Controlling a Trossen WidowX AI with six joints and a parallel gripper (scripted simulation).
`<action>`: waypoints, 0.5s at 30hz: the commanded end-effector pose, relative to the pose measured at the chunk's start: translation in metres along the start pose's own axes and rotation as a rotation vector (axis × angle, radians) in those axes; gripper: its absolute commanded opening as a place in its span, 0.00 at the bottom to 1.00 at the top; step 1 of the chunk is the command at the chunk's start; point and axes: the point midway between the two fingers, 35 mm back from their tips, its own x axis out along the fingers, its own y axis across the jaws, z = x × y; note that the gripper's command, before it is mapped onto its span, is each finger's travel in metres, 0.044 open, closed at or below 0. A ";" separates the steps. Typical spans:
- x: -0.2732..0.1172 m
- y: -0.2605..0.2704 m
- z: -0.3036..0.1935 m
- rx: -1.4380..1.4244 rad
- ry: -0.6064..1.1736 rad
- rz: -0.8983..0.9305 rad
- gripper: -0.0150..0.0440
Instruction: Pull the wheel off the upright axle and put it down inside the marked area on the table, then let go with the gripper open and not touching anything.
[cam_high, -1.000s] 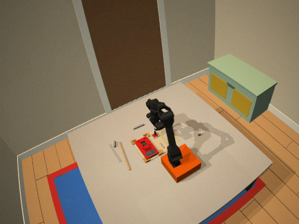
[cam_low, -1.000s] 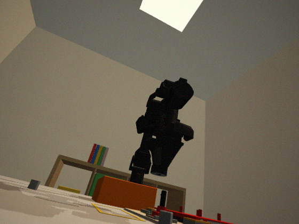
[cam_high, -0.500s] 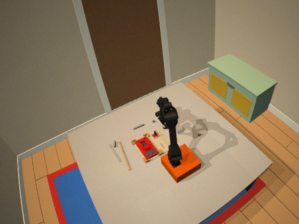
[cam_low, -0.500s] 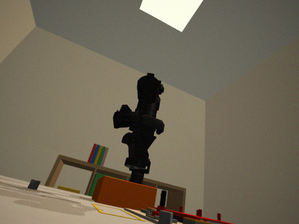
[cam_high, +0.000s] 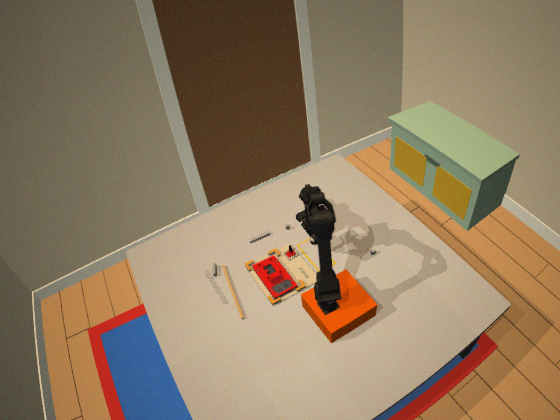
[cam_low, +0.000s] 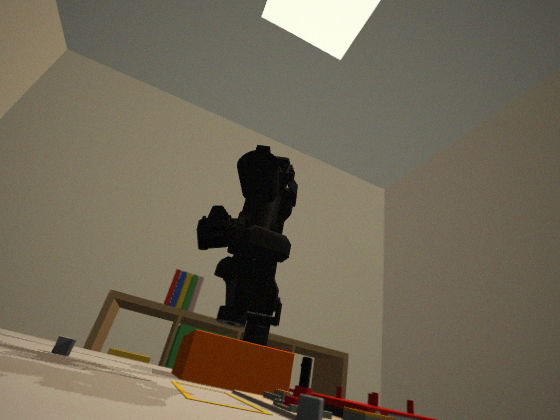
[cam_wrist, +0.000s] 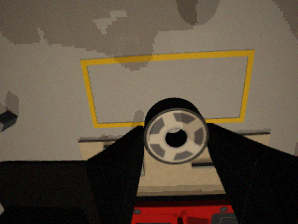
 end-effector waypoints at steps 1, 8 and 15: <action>0.011 0.001 0.001 -0.003 -0.003 0.001 0.25; 0.057 0.002 0.002 -0.003 -0.003 0.001 0.25; 0.086 -0.001 0.001 -0.003 -0.003 0.001 0.25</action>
